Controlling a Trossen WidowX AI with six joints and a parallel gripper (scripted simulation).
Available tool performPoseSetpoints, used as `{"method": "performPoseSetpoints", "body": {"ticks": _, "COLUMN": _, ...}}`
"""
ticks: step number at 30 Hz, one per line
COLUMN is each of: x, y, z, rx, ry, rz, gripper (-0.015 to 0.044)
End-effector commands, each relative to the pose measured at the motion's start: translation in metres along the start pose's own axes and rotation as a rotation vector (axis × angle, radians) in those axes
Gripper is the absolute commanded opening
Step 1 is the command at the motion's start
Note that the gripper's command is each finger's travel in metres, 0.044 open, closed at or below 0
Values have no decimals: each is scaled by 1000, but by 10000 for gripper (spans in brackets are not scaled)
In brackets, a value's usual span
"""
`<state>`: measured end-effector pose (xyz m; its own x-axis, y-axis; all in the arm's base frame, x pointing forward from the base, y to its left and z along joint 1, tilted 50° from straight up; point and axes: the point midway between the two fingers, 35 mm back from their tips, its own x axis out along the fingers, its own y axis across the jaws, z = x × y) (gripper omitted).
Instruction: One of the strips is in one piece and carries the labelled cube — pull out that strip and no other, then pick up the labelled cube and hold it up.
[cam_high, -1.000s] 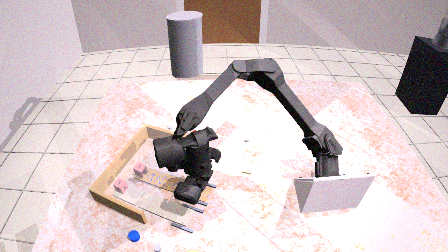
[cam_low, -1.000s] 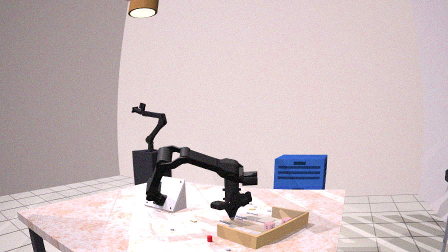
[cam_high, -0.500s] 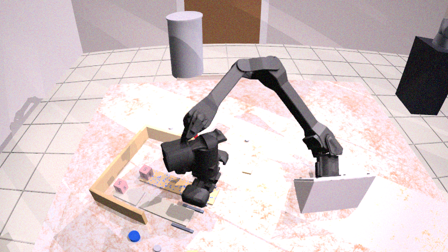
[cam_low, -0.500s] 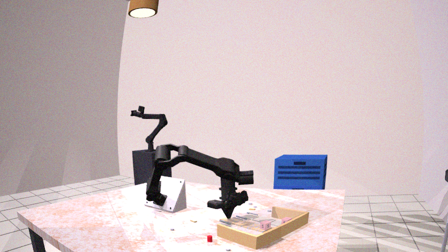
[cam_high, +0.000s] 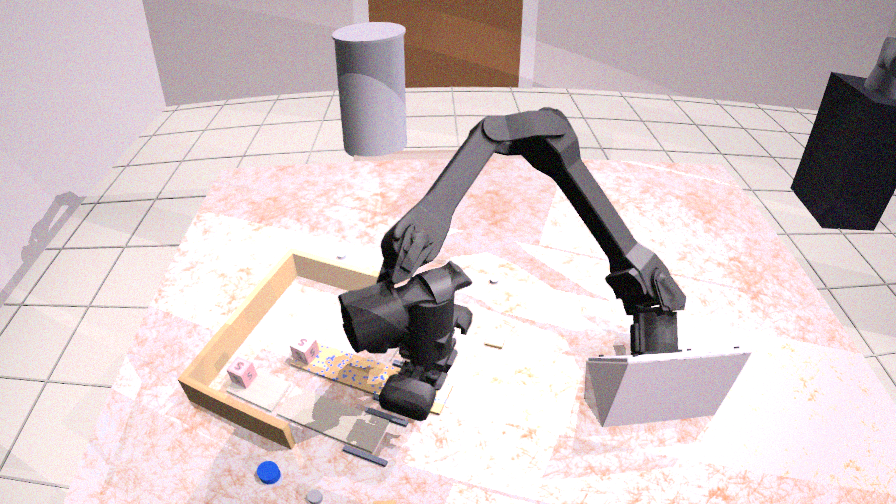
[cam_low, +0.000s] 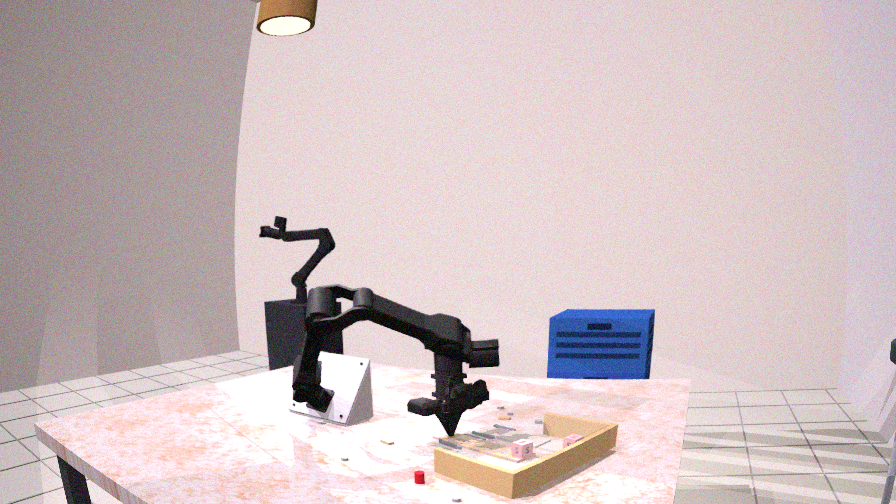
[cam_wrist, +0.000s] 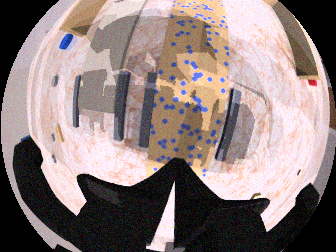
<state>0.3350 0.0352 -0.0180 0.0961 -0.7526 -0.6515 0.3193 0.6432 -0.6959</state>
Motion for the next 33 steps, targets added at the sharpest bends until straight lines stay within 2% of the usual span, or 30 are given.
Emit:
{"method": "performPoseSetpoints", "body": {"ticks": 1, "x": 7, "y": -1, "z": -13, "rx": -6, "ry": 29, "rz": -7, "gripper": 0}}
{"method": "performPoseSetpoints", "body": {"ticks": 33, "x": 6, "y": 0, "z": -61, "rx": -8, "ry": 31, "rz": -7, "gripper": 0}}
